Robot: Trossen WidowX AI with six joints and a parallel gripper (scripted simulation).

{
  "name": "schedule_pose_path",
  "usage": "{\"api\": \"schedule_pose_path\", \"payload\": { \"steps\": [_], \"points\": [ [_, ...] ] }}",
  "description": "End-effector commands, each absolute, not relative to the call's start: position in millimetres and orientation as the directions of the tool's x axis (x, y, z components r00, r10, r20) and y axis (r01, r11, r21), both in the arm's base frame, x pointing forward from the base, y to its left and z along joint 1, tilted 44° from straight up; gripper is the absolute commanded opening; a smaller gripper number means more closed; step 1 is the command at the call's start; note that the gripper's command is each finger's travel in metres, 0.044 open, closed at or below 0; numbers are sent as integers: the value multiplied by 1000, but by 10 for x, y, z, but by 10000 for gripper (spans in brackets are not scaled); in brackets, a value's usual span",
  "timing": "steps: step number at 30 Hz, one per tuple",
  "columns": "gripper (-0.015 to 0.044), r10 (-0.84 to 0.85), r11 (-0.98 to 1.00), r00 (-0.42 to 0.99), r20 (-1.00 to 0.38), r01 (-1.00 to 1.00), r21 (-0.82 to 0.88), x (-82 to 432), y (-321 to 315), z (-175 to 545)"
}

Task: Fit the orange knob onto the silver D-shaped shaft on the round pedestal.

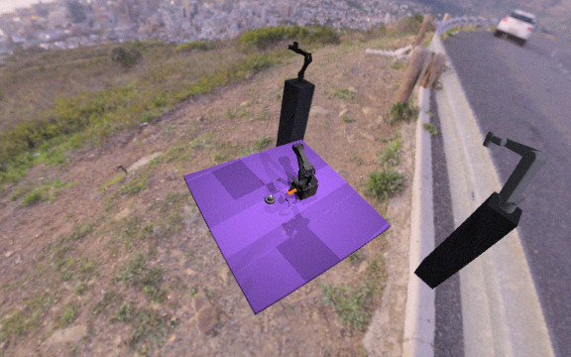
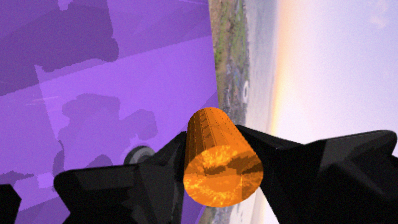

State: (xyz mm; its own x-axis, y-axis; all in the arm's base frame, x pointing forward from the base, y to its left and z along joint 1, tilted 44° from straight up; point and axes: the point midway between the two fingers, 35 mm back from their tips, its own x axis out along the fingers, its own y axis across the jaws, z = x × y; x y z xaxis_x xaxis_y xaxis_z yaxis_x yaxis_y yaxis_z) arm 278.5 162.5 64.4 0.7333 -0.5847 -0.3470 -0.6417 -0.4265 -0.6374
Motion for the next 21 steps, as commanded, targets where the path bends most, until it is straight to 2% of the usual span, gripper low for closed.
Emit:
{"api": "schedule_pose_path", "payload": {
  "steps": [1, 21],
  "points": [
    [0, -561, -452, 767, -313, -600, -660, 2777, 1629, 673],
    [0, -562, -457, 765, -314, -604, -653, 2774, 1615, 630]
  ]
}}
